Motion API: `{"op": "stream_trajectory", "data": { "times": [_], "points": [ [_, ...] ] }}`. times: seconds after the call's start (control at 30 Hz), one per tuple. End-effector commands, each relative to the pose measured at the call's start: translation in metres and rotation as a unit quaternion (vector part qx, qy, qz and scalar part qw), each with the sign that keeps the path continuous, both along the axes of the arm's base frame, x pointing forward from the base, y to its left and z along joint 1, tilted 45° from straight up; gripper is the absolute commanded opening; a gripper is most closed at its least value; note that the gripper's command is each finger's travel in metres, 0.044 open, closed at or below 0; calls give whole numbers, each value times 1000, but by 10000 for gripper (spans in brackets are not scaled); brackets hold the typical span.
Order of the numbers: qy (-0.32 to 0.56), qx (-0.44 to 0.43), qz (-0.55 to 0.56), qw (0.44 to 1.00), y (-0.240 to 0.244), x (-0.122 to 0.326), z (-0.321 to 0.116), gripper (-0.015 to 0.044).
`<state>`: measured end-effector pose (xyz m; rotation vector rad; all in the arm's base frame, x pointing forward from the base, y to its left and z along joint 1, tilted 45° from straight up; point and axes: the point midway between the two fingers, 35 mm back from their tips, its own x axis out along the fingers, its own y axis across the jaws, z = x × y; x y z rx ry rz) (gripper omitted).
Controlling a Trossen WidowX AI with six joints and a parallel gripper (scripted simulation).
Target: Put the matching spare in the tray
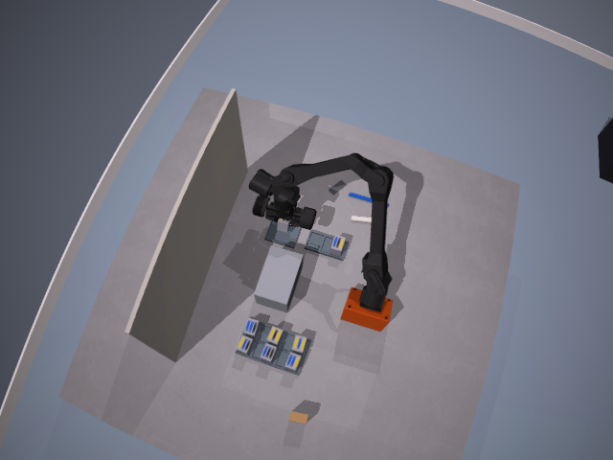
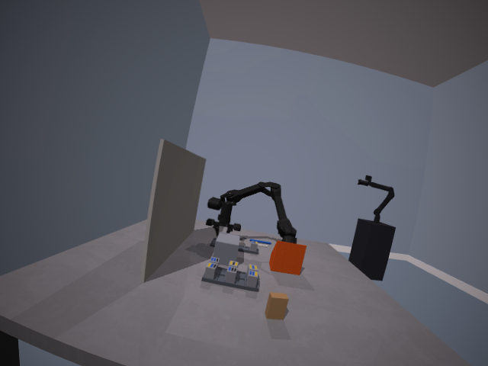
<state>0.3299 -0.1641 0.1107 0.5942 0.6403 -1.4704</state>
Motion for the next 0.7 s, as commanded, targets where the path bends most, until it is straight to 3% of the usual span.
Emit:
{"op": "stream_trajectory", "data": {
  "times": [0.0,0.5,0.67],
  "points": [
    [0,0,0,1000,0,0,0,26],
    [0,0,0,1000,0,0,0,420],
    [0,4,0,1000,32,5,30,440]
  ]
}}
